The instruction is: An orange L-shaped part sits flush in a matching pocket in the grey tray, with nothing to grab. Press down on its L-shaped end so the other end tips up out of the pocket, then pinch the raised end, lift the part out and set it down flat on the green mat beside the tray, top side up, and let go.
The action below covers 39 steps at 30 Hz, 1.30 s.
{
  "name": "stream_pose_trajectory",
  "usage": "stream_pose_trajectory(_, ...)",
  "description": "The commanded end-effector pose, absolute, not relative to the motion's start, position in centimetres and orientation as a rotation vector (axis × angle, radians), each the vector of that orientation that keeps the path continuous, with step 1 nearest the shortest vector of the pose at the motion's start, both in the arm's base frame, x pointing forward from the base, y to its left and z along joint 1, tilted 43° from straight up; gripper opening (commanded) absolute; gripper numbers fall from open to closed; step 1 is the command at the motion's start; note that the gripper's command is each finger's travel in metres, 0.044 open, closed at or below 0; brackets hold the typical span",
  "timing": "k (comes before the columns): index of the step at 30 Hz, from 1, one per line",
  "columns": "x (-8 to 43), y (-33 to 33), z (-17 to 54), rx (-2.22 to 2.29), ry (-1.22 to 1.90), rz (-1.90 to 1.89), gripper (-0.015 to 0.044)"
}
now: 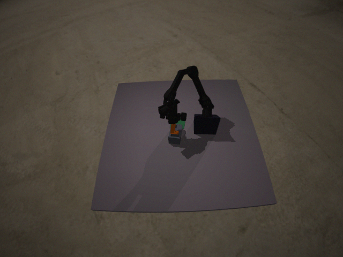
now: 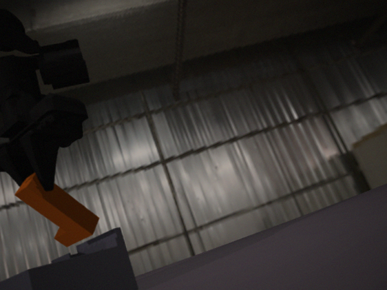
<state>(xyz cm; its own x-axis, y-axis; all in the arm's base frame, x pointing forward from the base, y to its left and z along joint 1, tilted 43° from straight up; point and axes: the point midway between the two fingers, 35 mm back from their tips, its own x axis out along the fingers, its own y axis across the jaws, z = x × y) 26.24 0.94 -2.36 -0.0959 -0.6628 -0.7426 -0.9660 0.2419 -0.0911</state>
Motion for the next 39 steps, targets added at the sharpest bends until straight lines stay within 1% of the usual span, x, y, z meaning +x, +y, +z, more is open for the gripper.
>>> stream_pose_trajectory(1,25.7,-0.3,-1.5,-1.494,1.842,0.57,0.0)
stream_pose_trajectory(34,21.2,-9.8,7.5,-1.498,1.849,0.567,0.0)
stream_pose_trajectory(39,21.0,-10.2,8.0,-1.498,1.849,0.567,0.0)
